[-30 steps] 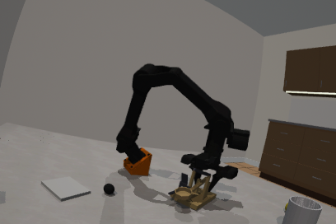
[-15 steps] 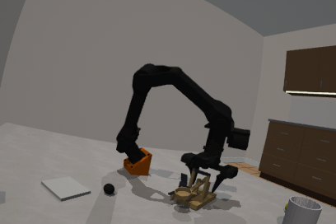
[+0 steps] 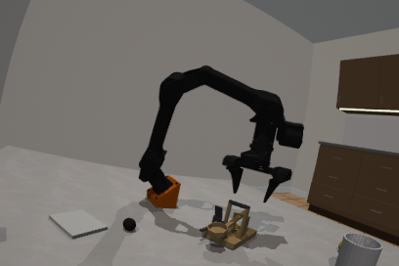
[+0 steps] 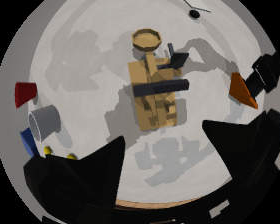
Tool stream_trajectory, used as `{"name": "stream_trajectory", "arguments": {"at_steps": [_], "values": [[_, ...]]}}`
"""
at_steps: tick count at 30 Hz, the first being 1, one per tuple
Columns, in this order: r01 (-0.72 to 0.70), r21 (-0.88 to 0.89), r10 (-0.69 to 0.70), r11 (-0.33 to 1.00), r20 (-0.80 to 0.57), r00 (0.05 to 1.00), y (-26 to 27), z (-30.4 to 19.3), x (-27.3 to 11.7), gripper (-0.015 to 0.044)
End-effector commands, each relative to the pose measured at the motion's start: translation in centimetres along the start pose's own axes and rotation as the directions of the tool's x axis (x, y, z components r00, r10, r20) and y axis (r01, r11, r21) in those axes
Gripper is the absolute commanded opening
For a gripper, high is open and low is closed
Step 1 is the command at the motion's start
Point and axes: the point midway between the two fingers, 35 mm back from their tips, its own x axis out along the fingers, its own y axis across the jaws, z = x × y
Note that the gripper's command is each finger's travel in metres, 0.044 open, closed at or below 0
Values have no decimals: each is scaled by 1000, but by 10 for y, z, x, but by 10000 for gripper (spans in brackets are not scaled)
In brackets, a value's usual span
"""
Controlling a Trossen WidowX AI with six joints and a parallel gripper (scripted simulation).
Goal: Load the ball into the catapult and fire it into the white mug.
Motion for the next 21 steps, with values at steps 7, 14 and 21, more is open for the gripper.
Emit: {"name": "stream_trajectory", "arguments": {"at_steps": [7,14,21], "values": [[-2,-282,3,960,3,1000,0,-1,0,440],[-1,-504,3,864,3,1000,-1,-1,-2,440],[0,-697,4,717,3,1000,-1,-1,-3,440]]}}
